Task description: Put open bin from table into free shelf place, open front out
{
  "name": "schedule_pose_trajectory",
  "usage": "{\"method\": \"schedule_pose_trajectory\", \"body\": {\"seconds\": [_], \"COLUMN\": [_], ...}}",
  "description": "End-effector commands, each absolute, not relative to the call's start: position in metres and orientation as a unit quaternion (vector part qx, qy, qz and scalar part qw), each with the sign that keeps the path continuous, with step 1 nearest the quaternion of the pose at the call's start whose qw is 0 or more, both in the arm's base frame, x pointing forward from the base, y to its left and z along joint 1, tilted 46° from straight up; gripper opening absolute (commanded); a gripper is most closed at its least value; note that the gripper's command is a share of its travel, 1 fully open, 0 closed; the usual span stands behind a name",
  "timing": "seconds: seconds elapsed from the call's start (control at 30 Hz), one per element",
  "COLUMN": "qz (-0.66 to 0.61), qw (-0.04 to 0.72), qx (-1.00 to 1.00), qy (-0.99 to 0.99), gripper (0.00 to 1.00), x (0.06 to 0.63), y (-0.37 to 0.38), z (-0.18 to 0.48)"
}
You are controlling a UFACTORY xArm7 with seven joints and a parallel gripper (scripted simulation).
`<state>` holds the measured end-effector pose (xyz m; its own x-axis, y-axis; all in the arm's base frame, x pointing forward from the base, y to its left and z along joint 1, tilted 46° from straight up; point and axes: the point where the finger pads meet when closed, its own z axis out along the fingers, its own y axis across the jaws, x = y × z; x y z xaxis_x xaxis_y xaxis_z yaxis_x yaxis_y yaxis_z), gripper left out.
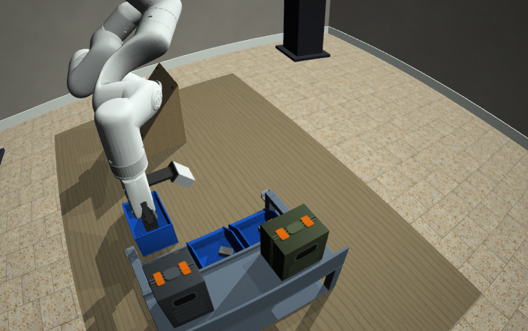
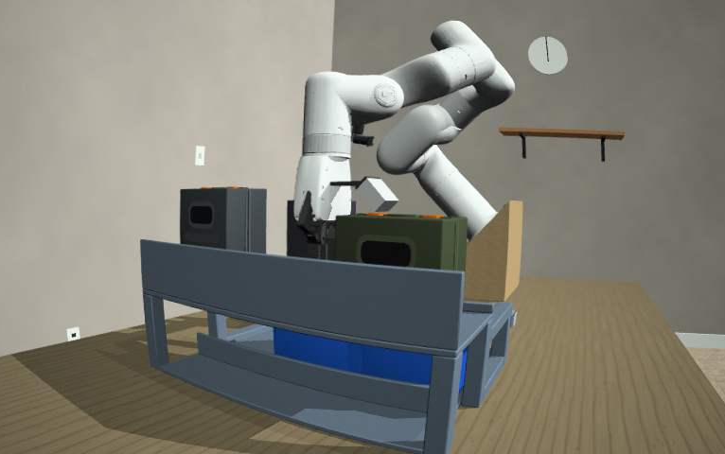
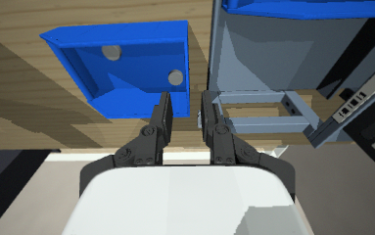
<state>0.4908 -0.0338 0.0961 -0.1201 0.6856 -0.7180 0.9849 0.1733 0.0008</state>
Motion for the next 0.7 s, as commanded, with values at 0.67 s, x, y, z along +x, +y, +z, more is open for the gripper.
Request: {"method": "schedule_pose_trajectory", "body": {"seconds": [0.67], "qz": [-0.248], "qw": [0.300], "qx": [0.591], "qy": [0.706], "gripper": [0.33], "x": [0.4936], "y": [-0.0391], "z": [0.0906]}}
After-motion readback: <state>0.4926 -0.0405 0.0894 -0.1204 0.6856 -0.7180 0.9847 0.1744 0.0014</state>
